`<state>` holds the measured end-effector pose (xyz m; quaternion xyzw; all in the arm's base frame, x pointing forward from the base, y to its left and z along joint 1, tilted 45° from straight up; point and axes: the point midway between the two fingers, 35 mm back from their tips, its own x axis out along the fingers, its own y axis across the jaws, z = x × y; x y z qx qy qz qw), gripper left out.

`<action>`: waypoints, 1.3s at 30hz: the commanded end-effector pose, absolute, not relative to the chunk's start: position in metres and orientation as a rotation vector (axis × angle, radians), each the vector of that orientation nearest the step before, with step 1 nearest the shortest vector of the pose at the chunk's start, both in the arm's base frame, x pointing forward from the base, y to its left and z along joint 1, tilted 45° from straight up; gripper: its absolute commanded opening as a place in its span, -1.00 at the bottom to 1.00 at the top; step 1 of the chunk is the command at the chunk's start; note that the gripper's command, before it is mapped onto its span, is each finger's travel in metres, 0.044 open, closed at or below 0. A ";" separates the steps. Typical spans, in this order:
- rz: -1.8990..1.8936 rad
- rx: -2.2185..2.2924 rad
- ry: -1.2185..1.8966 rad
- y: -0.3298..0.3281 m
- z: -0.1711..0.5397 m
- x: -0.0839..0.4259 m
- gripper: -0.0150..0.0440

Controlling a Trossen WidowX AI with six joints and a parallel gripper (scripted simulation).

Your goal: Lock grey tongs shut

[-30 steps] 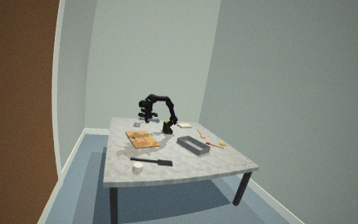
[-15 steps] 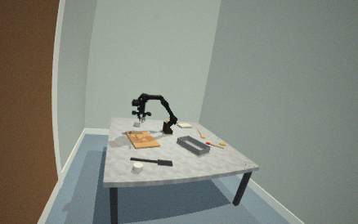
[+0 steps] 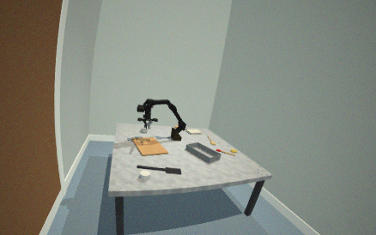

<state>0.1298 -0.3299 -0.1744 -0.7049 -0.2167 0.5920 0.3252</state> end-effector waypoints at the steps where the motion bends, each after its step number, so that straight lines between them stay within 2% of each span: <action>1: 1.411 -1.932 -0.522 -0.331 -0.174 0.128 -1.00; 26: 0.504 -2.335 -0.082 -0.339 -0.160 0.098 -1.00; 39: 0.480 -2.343 -0.066 -0.339 -0.159 0.097 -1.00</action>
